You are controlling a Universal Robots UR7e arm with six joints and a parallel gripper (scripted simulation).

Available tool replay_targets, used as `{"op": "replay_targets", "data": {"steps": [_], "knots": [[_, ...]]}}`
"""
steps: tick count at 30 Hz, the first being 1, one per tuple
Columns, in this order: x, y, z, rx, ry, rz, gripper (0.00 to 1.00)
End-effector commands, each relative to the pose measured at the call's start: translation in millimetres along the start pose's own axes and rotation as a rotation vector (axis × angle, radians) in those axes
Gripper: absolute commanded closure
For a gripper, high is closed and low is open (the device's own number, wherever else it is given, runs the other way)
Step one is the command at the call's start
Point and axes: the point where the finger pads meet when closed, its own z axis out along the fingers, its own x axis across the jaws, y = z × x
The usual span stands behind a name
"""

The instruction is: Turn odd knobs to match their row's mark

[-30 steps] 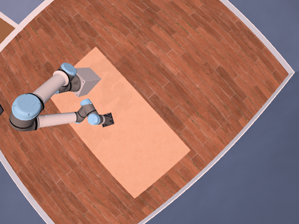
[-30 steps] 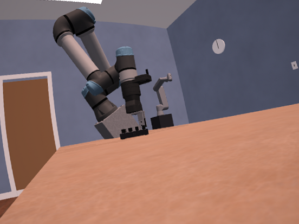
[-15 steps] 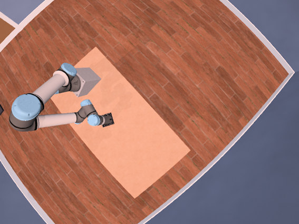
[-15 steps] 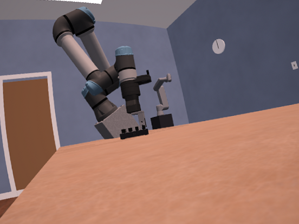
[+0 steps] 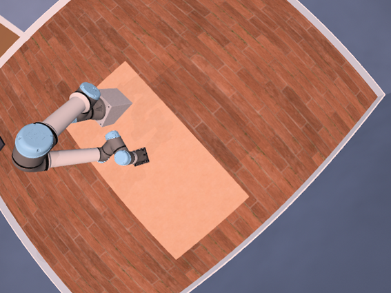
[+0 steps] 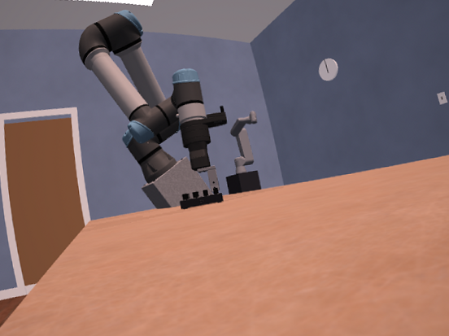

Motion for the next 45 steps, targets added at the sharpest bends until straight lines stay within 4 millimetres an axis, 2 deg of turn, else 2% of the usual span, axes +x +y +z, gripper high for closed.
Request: {"op": "replay_targets", "data": {"steps": [1, 33, 34, 45], "knots": [[0.3, -0.1, -0.4, 0.001, 0.001, -0.038, 0.70], [0.3, -0.1, -0.4, 0.001, 0.001, -0.072, 0.70], [0.3, -0.1, -0.4, 0.001, 0.001, -0.072, 0.54], [0.3, -0.1, -0.4, 0.001, 0.001, -0.072, 0.54]]}}
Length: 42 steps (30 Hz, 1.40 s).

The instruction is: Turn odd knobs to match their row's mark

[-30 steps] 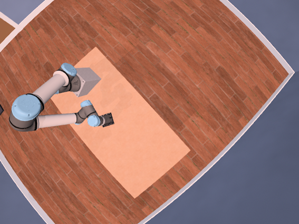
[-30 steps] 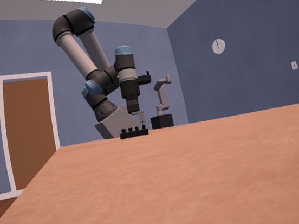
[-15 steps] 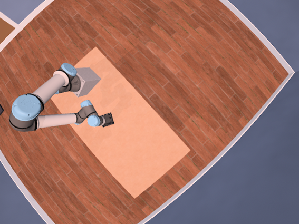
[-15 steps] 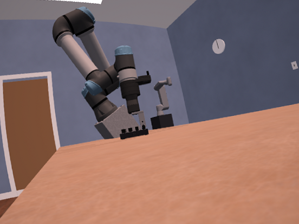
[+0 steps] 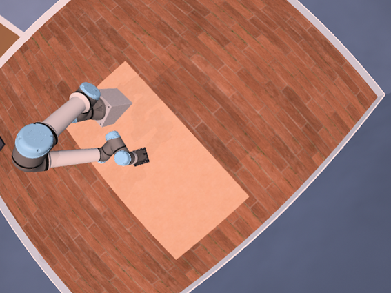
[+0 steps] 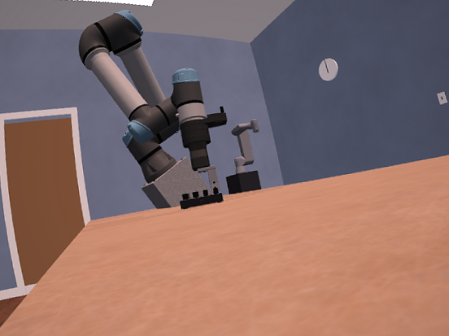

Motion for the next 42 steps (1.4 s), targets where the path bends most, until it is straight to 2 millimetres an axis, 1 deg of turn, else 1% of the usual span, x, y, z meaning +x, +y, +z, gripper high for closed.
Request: {"op": "replay_targets", "data": {"steps": [1, 14, 18, 29, 42], "knots": [[0, 0, 0, 0.000, 0.001, 0.000, 0.54], [0, 0, -2, 0.000, 0.001, 0.000, 0.54], [0, 0, -8, 0.000, 0.001, 0.000, 0.54], [0, 0, -36, 0.000, 0.001, 0.000, 0.54], [0, 0, -38, 0.000, 0.001, 0.000, 0.54]]}}
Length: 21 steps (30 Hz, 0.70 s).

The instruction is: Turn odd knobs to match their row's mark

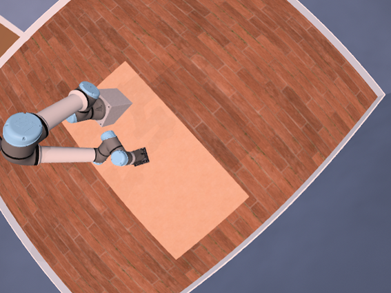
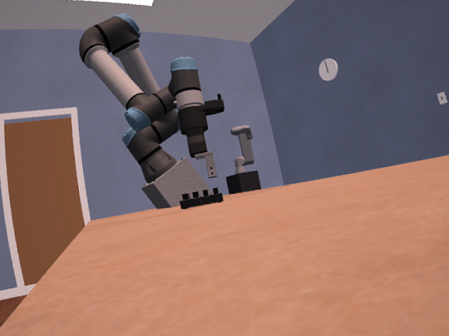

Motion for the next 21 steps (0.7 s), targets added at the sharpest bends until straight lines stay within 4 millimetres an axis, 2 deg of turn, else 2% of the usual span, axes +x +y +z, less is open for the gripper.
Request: {"op": "replay_targets", "data": {"steps": [1, 13, 21], "knots": [[0.2, -0.1, -0.7, 0.000, 0.000, 0.000, 0.54], [0.1, 1.0, -1.1, 0.000, 0.000, 0.027, 0.54], [-0.6, 6.9, -3.3, 0.000, 0.000, 0.169, 0.54]]}}
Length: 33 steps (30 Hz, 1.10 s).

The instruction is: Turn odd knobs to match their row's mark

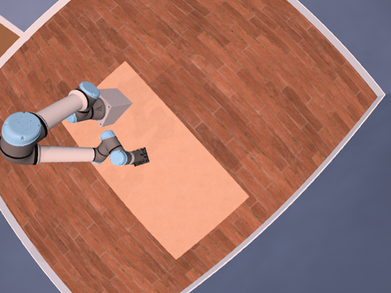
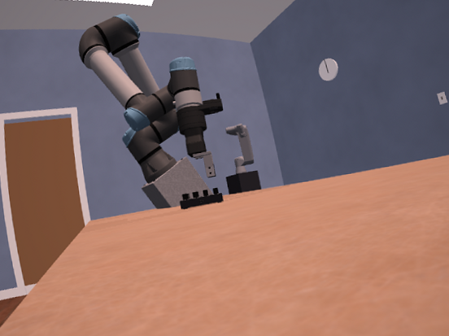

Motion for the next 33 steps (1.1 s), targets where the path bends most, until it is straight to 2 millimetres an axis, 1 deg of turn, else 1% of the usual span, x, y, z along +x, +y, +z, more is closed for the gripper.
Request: {"op": "replay_targets", "data": {"steps": [1, 2, 7, 17, 19, 21, 33], "knots": [[0, 4, -2, 0.000, 0.001, 0.092, 0.54], [0, 4, -2, 0.000, 0.001, 0.092, 0.54], [0, 11, -4, 0.000, 0.001, 0.252, 0.54], [-2, 23, -8, 0.000, 0.001, 0.507, 0.54], [-2, 23, -8, 0.000, 0.001, 0.507, 0.54], [-2, 28, -9, 0.000, 0.001, 0.598, 0.54], [-6, 45, -12, 0.000, 0.001, 0.902, 0.54]]}}
